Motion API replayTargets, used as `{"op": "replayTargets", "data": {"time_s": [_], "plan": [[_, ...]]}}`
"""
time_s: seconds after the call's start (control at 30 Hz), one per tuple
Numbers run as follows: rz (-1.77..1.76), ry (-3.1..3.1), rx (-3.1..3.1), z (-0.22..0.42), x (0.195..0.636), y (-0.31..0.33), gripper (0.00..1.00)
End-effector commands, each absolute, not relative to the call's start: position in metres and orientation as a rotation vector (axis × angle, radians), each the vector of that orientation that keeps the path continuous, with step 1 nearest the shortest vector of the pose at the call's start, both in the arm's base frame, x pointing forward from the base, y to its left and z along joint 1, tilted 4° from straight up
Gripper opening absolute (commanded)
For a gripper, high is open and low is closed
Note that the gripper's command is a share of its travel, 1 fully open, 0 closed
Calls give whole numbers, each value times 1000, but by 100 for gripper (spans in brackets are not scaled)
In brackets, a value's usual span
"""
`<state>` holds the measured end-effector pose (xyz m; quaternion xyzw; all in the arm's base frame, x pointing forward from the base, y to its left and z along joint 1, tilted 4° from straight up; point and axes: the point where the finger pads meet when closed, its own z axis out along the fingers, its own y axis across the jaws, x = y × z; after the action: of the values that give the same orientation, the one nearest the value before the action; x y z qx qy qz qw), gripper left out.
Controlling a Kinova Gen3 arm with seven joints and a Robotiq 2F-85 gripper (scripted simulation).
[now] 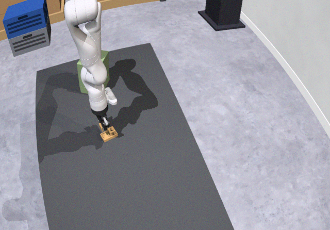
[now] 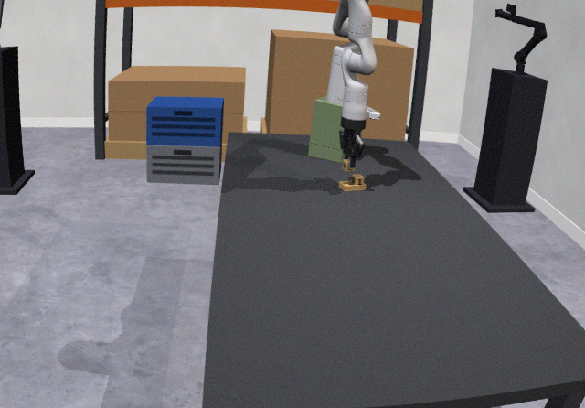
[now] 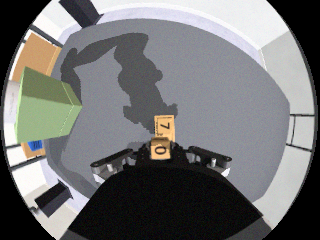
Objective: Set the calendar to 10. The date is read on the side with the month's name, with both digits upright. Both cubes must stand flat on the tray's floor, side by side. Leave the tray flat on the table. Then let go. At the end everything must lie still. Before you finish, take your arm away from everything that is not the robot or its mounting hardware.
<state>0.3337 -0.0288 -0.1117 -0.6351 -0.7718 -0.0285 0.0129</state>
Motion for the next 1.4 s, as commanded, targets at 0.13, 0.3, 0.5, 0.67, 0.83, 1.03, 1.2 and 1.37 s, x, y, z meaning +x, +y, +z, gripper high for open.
{"op": "replayTargets", "data": {"time_s": [0.13, 0.3, 0.5, 0.67, 0.83, 1.03, 1.2, 1.37], "plan": [[-103, -2425, -1979, -70, 340, -29, 26], [-104, -2425, -1979, -60, 340, -29, 26], [-106, -2426, -1980, -58, 341, -29, 26], [-106, -2426, -1980, -58, 341, -29, 26], [-104, -2425, -1980, -58, 341, -29, 26], [-104, -2416, -1991, -58, 341, -30, 26], [-103, -2391, -2019, -59, 341, -30, 26], [-102, -2365, -2047, -59, 342, -31, 26]]}}
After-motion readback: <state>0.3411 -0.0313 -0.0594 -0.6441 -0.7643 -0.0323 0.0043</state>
